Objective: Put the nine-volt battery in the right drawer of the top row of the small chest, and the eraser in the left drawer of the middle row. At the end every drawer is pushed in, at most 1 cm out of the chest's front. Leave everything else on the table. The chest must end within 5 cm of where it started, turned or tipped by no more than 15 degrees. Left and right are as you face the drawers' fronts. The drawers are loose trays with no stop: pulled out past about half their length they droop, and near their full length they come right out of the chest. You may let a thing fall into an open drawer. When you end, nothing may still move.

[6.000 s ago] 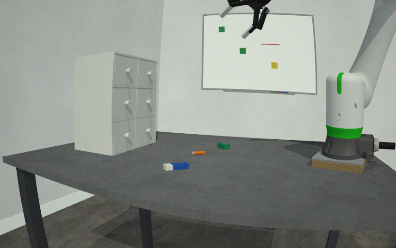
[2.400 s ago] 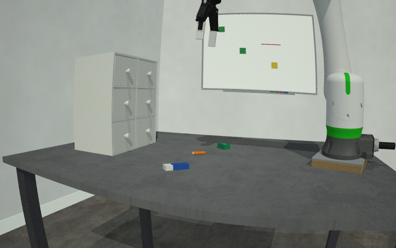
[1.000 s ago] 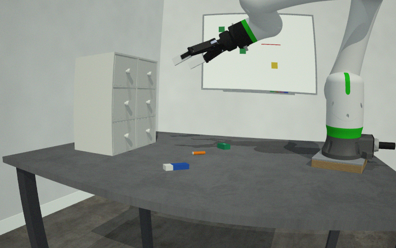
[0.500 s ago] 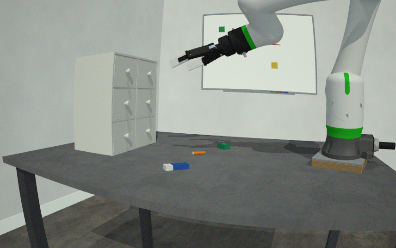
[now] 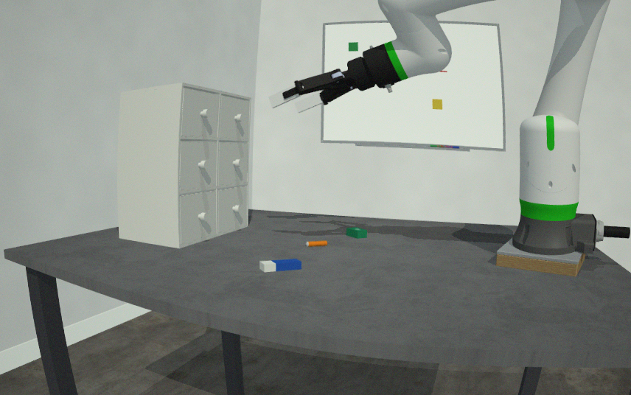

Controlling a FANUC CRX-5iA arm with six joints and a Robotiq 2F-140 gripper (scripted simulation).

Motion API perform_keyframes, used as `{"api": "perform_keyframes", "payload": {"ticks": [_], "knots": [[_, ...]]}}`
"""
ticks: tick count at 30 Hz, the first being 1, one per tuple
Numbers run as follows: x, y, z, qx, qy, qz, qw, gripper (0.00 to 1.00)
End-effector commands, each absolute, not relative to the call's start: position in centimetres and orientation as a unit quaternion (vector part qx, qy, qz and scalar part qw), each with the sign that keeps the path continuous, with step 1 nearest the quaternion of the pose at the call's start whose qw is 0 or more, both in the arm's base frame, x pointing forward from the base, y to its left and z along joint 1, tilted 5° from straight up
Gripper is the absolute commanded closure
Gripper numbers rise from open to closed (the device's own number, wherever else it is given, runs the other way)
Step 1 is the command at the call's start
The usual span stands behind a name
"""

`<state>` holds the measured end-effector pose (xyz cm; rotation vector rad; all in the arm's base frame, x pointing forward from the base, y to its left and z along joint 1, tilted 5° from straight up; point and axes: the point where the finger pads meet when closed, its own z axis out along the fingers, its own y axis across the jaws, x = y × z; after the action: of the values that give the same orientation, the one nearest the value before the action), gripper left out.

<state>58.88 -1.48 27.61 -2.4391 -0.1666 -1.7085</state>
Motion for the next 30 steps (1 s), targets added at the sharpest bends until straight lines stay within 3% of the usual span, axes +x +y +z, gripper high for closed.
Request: {"api": "perform_keyframes", "payload": {"ticks": [1,30], "knots": [[58.89,-1.56,27.54,-0.807,-0.065,-0.580,0.093,0.80],[59.53,-1.40,27.37,-0.807,-0.065,-0.580,0.093,0.80]]}}
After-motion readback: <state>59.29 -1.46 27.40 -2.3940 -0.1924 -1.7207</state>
